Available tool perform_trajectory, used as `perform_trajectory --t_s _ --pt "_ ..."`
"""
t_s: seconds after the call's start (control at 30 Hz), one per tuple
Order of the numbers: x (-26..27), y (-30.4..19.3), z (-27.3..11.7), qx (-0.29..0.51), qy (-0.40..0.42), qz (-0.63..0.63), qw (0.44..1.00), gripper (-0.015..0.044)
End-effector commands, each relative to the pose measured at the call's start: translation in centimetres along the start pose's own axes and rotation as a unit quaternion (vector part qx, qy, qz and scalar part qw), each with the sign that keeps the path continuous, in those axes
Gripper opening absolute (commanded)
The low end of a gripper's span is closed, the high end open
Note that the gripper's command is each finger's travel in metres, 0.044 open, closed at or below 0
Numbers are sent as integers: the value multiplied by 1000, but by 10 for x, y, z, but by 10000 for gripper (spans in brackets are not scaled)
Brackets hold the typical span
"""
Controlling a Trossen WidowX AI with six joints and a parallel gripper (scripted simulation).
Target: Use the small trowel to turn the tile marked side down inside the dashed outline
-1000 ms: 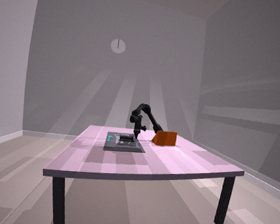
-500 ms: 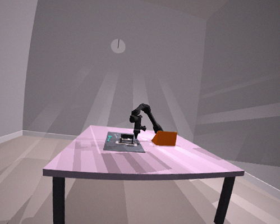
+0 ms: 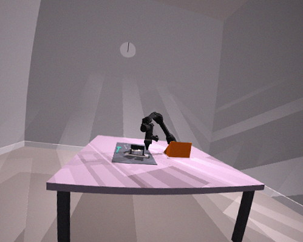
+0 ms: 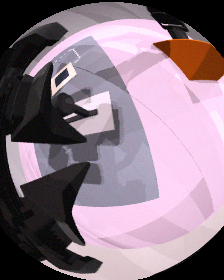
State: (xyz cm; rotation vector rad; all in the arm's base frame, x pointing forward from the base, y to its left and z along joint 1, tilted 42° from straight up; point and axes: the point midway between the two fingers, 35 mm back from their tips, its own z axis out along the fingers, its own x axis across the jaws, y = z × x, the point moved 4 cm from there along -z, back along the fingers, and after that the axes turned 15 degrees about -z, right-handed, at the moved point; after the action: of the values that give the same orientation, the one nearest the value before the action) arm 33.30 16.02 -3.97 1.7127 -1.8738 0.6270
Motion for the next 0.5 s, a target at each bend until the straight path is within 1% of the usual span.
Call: perform_trajectory --t_s 0.0,0.13,0.47 --pt "-14 -1 -4 0 -1 1 1000 100" --pt "-23 -2 -5 0 -1 1 1000 100" --pt "-20 -2 -4 1 0 -1 1000 100"
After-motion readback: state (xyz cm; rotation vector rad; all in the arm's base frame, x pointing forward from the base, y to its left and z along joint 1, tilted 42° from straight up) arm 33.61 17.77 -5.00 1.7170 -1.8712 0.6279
